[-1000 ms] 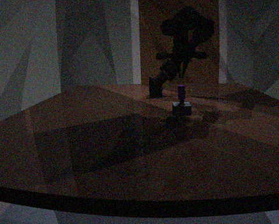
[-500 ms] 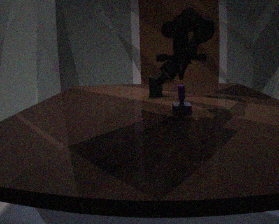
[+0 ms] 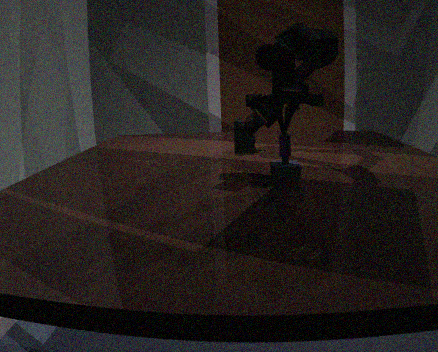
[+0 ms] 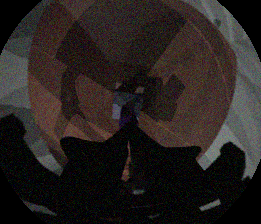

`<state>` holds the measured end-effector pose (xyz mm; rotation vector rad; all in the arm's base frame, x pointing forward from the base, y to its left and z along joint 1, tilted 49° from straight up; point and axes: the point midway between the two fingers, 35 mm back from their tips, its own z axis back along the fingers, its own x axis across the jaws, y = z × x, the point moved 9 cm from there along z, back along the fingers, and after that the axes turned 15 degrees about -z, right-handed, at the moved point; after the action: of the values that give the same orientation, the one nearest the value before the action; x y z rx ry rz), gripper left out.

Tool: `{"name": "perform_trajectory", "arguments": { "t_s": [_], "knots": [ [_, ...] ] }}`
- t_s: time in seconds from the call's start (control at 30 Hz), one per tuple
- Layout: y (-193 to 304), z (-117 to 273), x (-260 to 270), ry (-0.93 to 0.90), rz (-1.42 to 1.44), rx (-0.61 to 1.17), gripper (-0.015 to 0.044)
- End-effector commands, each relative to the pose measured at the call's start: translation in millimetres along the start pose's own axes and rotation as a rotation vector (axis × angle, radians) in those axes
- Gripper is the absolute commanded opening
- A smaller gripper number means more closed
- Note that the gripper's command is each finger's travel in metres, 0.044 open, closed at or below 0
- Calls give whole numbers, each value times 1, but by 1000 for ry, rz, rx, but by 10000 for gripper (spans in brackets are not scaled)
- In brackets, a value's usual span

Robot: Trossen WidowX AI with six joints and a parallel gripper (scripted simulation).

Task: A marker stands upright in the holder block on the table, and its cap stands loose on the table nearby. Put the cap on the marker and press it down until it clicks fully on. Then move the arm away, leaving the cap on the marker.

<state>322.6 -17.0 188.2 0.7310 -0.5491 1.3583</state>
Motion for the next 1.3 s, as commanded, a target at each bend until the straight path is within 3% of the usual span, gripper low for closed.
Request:
{"name": "perform_trajectory", "arguments": {
  "t_s": [0.0,0.33,0.5,0.63,1.17,1.27],
  "knots": [
    [0,-5,1,-3,1,-6,0],
    [0,0,1,0,2,-15,0],
    [17,80,3,22,-14,-149,0],
    [18,83,3,23,-15,-155,0],
    [18,83,3,23,-15,-155,420],
    [18,83,3,23,-15,-155,440]
  ]
}}
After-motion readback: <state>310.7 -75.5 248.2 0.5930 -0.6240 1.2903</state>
